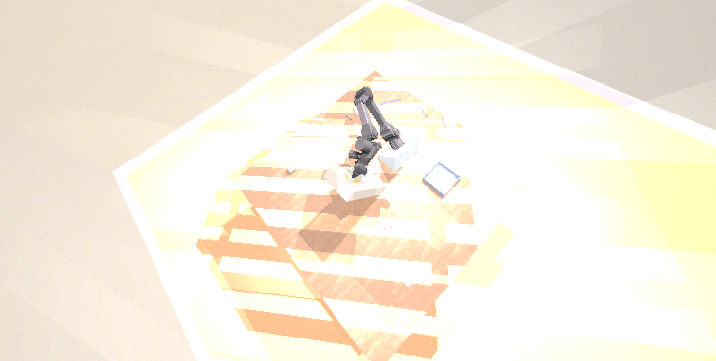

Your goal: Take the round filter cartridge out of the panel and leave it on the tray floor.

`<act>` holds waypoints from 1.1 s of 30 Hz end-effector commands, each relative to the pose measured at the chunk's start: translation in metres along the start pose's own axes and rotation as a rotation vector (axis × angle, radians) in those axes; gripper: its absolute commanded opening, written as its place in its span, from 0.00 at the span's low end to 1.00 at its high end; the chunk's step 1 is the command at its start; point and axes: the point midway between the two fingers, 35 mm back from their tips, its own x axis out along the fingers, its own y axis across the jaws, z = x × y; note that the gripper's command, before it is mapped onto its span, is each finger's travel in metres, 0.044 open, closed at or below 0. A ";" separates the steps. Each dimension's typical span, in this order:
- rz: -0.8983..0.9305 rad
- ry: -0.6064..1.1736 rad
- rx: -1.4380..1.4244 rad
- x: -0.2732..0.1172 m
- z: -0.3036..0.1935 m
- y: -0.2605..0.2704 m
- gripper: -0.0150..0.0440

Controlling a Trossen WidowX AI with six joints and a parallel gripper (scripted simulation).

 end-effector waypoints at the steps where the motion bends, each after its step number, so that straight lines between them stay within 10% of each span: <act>1: 0.005 0.003 -0.002 0.000 0.000 0.001 0.40; 33: 0.005 0.002 -0.001 0.015 0.000 0.001 0.40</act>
